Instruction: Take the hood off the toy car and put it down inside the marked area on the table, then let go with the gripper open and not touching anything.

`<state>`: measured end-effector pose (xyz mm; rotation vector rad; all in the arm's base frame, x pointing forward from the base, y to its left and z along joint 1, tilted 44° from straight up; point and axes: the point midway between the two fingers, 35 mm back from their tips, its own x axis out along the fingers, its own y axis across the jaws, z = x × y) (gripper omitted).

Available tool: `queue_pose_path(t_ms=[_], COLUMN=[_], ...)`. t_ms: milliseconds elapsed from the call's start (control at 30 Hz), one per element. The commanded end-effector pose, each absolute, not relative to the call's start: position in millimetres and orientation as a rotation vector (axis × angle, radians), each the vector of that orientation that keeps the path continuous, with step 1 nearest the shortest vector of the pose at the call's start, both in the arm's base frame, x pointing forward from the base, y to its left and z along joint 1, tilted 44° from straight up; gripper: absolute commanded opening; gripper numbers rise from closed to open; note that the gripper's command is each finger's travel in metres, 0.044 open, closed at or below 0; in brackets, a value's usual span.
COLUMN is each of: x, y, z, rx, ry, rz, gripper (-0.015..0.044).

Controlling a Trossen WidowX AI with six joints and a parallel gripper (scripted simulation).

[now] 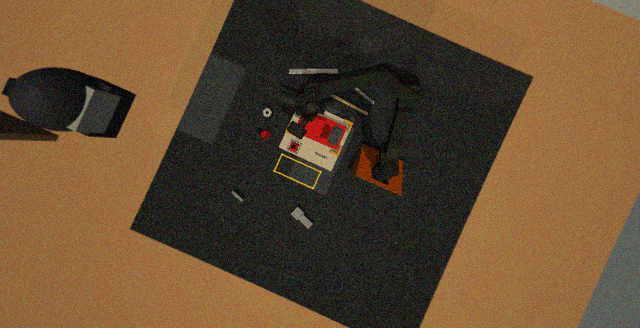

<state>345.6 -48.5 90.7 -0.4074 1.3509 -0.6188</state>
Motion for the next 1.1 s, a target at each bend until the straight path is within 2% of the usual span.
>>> queue_pose_path(t_ms=[0, 1067], x=[331, 330], y=[-35, -47], z=[76, 63], rx=[-0.604, -0.603], ry=[1.457, 1.457], rz=[-0.597, -0.597], gripper=[0.0440, 0.0440])
